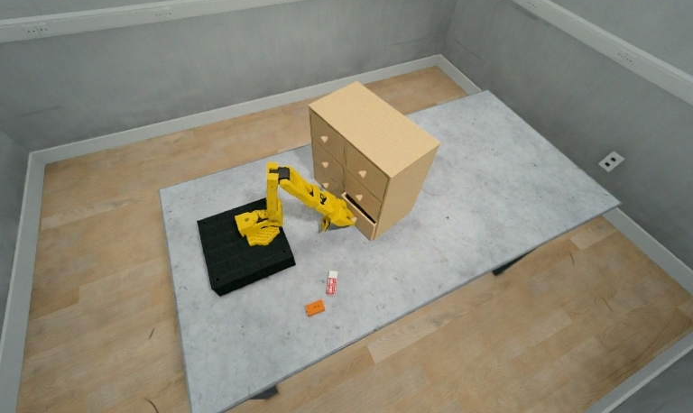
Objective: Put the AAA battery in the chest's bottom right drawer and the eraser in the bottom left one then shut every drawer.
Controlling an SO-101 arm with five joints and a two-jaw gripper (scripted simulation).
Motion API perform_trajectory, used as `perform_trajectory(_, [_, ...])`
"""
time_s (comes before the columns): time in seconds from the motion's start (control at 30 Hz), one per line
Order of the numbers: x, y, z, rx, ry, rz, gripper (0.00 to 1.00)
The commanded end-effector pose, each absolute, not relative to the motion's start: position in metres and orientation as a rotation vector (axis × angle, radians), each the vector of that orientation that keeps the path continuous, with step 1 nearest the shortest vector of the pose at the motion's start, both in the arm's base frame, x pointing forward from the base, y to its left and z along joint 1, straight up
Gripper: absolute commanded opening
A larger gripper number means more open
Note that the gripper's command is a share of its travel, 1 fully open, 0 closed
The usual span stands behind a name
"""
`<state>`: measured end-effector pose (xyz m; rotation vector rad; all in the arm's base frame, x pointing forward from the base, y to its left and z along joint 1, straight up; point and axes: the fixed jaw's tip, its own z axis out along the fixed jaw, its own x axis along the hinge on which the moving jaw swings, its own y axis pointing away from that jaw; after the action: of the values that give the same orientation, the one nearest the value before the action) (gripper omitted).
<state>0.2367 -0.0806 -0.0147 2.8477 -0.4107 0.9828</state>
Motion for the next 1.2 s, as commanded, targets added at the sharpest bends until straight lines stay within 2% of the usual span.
perform_trajectory(0.0, [0.2444, -0.0755, -0.0162, 2.863, -0.38, 0.988, 0.0])
perform_trajectory(1.17, [0.2535, -0.073, -0.0161, 2.872, -0.355, 0.991, 0.0])
